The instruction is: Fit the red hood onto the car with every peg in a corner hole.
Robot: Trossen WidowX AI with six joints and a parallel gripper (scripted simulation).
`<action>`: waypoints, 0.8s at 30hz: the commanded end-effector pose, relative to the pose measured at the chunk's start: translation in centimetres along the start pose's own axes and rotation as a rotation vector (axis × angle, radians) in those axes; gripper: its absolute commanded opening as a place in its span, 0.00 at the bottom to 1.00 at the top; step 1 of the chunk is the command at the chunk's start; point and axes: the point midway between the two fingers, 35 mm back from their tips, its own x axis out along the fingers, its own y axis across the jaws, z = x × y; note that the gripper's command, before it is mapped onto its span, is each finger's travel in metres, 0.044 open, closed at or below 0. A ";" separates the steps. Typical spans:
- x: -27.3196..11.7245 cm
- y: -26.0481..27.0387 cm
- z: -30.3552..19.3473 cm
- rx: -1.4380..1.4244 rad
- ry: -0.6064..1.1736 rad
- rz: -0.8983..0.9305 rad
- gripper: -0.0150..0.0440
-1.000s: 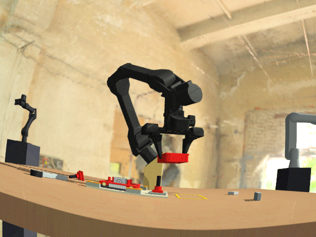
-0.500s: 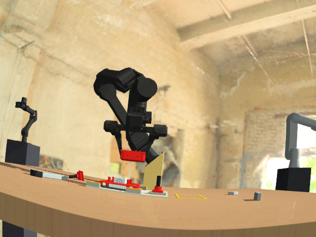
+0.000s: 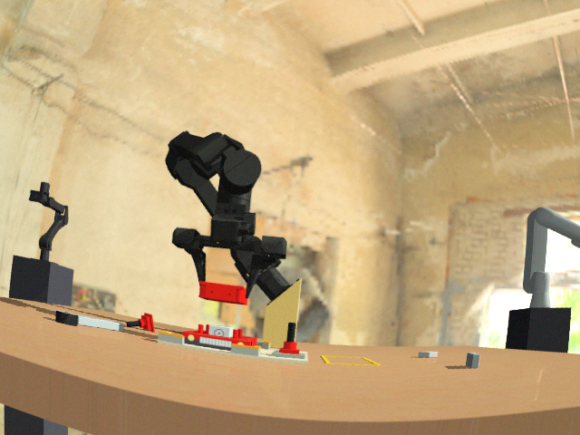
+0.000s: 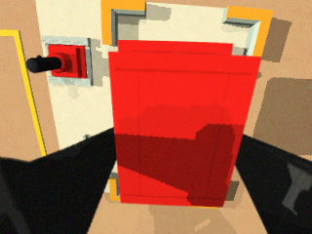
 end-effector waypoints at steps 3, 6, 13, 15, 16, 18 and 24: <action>2.9 -0.3 -0.2 -0.005 0.004 -0.007 0.25; 3.7 -0.3 -0.2 -0.005 0.004 -0.008 0.25; 3.7 -0.2 -0.2 -0.005 0.004 -0.008 0.25; 3.7 -0.2 -0.2 -0.005 0.004 -0.008 0.25; 3.7 -0.2 -0.2 -0.005 0.004 -0.008 0.25; 3.7 -0.2 -0.2 -0.005 0.004 -0.008 0.25; 3.7 -0.2 -0.2 -0.005 0.004 -0.008 0.25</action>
